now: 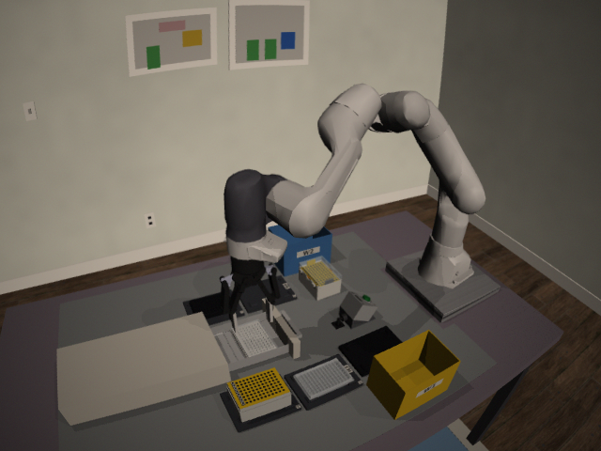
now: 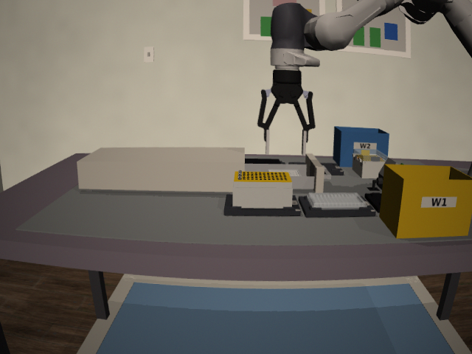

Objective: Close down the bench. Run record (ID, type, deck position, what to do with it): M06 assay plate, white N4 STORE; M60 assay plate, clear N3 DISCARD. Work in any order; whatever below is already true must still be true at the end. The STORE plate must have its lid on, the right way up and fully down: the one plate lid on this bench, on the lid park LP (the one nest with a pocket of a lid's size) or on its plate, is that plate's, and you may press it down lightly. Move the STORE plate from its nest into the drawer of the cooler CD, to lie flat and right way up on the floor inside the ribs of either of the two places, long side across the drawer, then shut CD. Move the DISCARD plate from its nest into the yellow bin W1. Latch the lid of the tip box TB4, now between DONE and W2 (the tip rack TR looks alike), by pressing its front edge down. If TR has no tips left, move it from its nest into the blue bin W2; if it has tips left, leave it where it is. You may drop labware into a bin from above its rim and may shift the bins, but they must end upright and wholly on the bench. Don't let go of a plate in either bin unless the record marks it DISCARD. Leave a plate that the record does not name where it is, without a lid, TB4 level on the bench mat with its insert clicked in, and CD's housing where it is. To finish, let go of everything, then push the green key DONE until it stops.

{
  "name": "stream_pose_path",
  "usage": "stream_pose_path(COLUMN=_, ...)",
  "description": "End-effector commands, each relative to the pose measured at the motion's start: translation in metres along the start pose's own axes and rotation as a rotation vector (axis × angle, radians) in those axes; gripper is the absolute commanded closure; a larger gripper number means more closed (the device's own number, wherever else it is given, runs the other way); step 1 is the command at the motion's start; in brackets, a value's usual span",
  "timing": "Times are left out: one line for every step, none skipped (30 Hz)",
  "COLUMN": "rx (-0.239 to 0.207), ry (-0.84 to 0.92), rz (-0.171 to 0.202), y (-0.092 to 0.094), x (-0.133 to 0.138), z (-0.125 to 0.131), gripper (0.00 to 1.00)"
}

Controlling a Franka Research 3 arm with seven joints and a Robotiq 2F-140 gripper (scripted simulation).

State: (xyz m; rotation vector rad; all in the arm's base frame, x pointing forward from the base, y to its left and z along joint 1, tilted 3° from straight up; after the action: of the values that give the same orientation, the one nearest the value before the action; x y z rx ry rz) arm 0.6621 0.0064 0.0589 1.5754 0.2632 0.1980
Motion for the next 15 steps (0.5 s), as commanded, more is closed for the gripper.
stream_pose_path(rx=0.001, ry=0.007, rz=-0.003, y=0.006, x=-0.001, z=0.001, gripper=0.39)
stream_pose_path(rx=0.001, ry=0.007, rz=-0.003, y=0.006, x=-0.001, z=0.001, gripper=0.39)
stream_pose_path(rx=0.001, ry=0.007, rz=-0.003, y=0.006, x=-0.001, z=0.001, gripper=0.39)
stream_pose_path(rx=0.001, ry=0.007, rz=-0.003, y=0.008, x=-0.001, z=0.001, gripper=0.39)
stream_pose_path(rx=0.001, ry=0.007, rz=-0.003, y=0.009, x=-0.001, z=0.001, gripper=0.39)
stream_pose_path(rx=0.001, ry=0.007, rz=-0.003, y=0.010, x=-0.001, z=0.001, gripper=0.39)
stream_pose_path(rx=0.001, ry=0.007, rz=-0.003, y=0.012, x=-0.001, z=0.001, gripper=0.39)
stream_pose_path(rx=0.001, ry=0.007, rz=-0.003, y=0.013, x=-0.001, z=0.001, gripper=0.39)
stream_pose_path(rx=0.001, ry=0.007, rz=-0.003, y=0.014, x=-0.001, z=0.001, gripper=0.39)
stream_pose_path(rx=0.001, ry=0.007, rz=-0.003, y=0.016, x=-0.001, z=0.001, gripper=0.39)
stream_pose_path(rx=0.001, ry=0.007, rz=-0.003, y=0.017, x=-0.001, z=0.001, gripper=0.39)
stream_pose_path(rx=0.001, ry=0.007, rz=-0.003, y=0.018, x=-0.001, z=0.001, gripper=0.39)
stream_pose_path(rx=0.001, ry=0.007, rz=-0.003, y=0.020, x=-0.001, z=0.001, gripper=0.39)
stream_pose_path(rx=0.001, ry=0.007, rz=-0.003, y=0.021, x=-0.001, z=0.001, gripper=0.39)
stream_pose_path(rx=0.001, ry=0.007, rz=-0.003, y=0.022, x=-0.001, z=0.001, gripper=0.39)
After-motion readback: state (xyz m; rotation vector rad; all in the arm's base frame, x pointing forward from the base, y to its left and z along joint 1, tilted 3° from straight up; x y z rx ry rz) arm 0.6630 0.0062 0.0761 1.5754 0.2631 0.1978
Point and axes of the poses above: the point where the finger pads meet when closed, its own y axis back along the fingers, its own x axis across the jaws, z = x × y, the point moved 1 cm from there along y, back along the fingers, and after that the axes turned 15 degrees about y, right-handed, at the moved point
